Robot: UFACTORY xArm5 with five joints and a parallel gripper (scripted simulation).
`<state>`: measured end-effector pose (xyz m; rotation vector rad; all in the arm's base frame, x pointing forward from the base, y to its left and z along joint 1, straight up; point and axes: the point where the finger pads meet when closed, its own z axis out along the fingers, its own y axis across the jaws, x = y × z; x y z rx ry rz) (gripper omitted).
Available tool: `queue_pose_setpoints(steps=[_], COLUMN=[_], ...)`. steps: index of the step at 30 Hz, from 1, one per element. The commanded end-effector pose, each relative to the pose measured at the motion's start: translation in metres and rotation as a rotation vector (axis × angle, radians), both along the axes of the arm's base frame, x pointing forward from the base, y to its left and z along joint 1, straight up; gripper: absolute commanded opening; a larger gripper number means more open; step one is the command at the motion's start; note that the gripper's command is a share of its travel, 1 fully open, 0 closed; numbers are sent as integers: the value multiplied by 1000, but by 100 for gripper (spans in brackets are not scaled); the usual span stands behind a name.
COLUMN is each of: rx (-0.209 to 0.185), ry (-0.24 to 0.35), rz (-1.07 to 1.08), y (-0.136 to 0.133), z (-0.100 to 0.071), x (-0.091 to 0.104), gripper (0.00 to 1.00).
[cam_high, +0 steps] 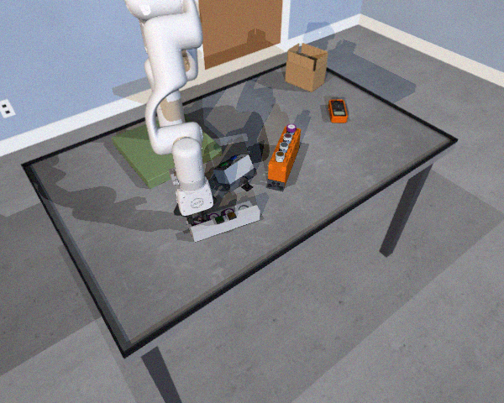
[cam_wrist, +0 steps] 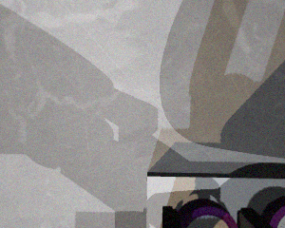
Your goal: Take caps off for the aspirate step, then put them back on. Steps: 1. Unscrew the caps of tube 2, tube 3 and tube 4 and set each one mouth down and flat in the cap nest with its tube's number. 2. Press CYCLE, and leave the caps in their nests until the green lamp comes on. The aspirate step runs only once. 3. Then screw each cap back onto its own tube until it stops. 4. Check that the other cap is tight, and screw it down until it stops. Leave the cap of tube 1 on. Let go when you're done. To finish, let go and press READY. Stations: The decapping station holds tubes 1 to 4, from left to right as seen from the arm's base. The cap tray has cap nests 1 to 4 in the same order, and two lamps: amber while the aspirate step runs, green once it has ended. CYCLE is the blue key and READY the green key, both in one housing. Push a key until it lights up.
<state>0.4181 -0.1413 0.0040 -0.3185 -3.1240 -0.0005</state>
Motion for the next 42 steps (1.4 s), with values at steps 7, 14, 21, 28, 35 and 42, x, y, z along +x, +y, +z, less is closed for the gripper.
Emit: queue_pose_setpoints(steps=[7, 14, 21, 28, 35, 42], rx=[-1, -1, -1, -1, -1, -1], ry=[-3, -3, -3, -3, -3, -3], rz=[0, 0, 0, 0, 0, 0], y=[0, 0, 0, 0, 0, 0], z=[-3, -7, -7, -7, -7, 18], x=[1, 1, 1, 1, 1, 1], gripper=[0, 0, 0, 46, 46, 46])
